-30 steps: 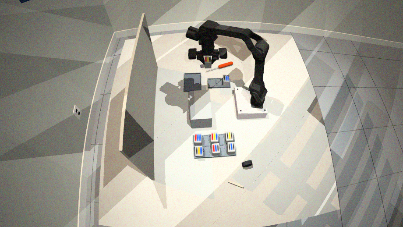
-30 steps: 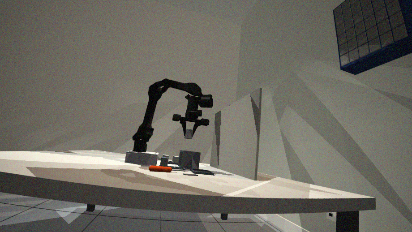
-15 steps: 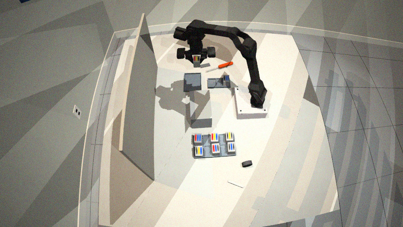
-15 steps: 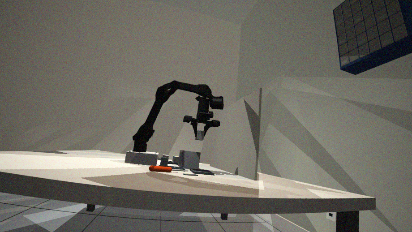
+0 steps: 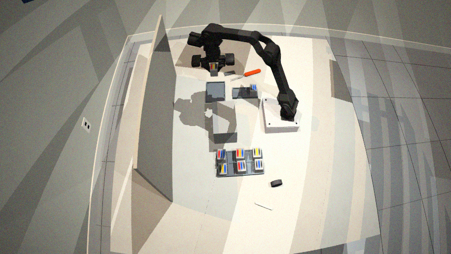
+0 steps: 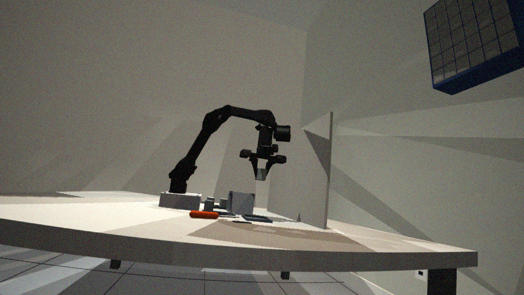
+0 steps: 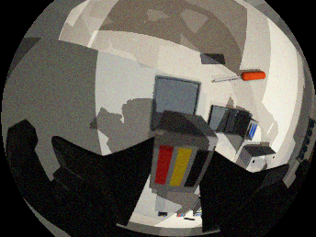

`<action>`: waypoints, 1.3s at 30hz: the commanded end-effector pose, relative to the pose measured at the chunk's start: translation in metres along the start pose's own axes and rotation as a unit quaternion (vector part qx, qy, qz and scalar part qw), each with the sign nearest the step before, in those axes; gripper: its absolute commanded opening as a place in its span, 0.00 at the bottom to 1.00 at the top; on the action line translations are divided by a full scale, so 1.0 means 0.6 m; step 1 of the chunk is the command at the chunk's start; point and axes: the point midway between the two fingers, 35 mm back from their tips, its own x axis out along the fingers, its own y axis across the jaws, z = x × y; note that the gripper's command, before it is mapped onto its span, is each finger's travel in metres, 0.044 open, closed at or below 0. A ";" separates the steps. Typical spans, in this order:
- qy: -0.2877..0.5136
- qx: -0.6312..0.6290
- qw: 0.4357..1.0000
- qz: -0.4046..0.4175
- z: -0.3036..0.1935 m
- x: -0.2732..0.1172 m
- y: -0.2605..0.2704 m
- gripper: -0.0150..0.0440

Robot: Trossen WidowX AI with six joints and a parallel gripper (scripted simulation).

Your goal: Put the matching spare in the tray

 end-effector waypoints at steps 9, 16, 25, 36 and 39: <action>-0.002 0.002 1.000 0.004 0.003 0.014 0.008 0.25; -0.002 0.002 1.000 0.005 0.004 0.024 0.010 0.25; -0.002 0.002 1.000 0.005 0.005 0.037 0.012 0.25; -0.002 0.002 1.000 0.005 0.006 0.052 0.014 0.25; -0.002 0.002 1.000 0.005 0.006 0.057 0.014 0.25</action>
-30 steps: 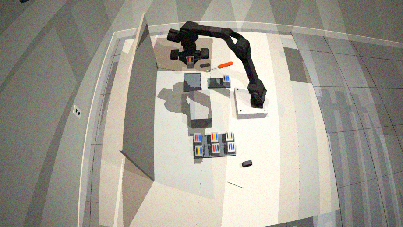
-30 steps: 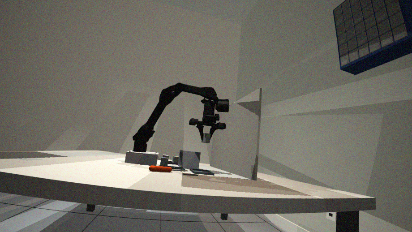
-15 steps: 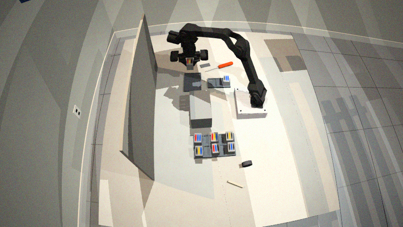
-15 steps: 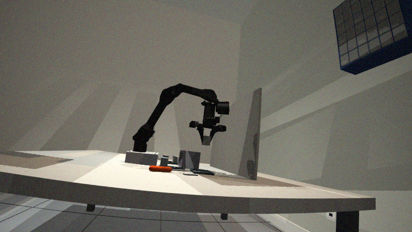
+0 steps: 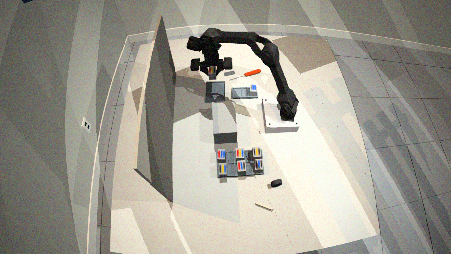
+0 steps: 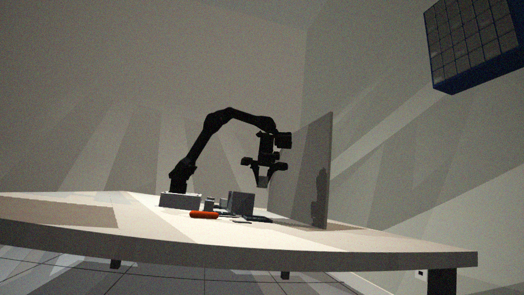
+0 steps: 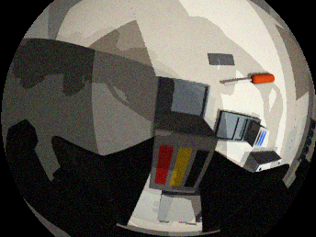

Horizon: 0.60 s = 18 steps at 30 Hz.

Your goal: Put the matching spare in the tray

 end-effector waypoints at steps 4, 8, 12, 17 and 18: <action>0.001 0.001 1.000 -0.002 0.000 0.013 0.000 0.25; 0.001 0.001 1.000 -0.002 0.000 0.019 0.000 0.25; 0.001 0.001 1.000 -0.002 0.000 0.025 0.000 0.25; 0.001 0.001 1.000 -0.002 0.000 0.032 0.001 0.25; 0.001 0.001 1.000 -0.002 0.000 0.033 0.001 0.25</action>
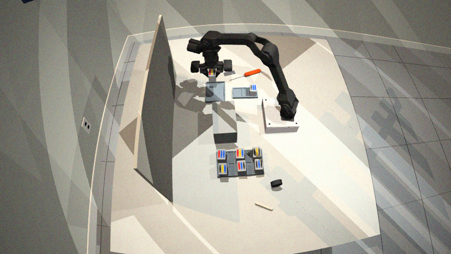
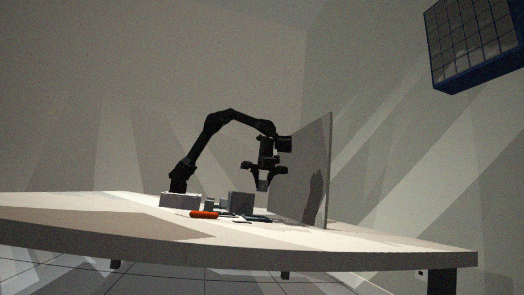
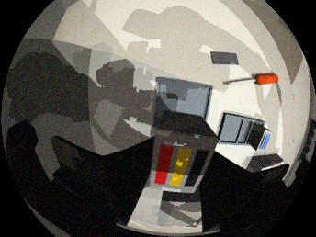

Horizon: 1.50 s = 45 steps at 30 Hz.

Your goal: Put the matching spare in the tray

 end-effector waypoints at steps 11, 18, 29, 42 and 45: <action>0.001 0.000 1.000 -0.002 0.000 0.023 -0.001 0.25; 0.001 0.000 1.000 -0.002 0.000 0.033 -0.001 0.25; 0.001 0.000 1.000 -0.002 0.000 0.049 -0.001 0.25; 0.001 0.000 1.000 -0.002 -0.001 0.067 -0.001 0.25; 0.001 0.000 1.000 -0.002 -0.001 0.071 -0.002 0.25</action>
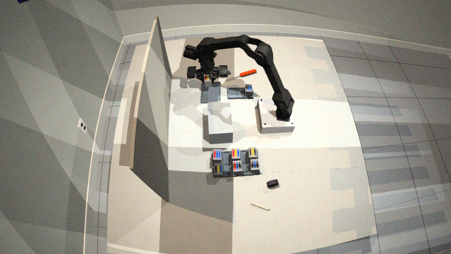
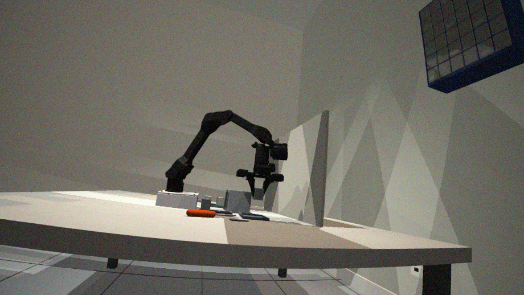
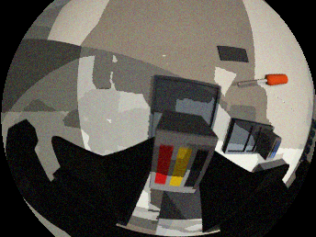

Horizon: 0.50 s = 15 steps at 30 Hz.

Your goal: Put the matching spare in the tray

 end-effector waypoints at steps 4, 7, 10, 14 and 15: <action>0.001 -0.002 1.000 -0.002 -0.001 0.013 -0.003 0.25; 0.001 -0.002 1.000 -0.002 -0.001 0.017 -0.003 0.25; 0.001 -0.002 1.000 -0.002 -0.002 0.021 -0.003 0.25; 0.001 -0.002 1.000 -0.002 -0.002 0.027 -0.004 0.25; 0.001 -0.002 1.000 -0.002 -0.002 0.028 -0.004 0.25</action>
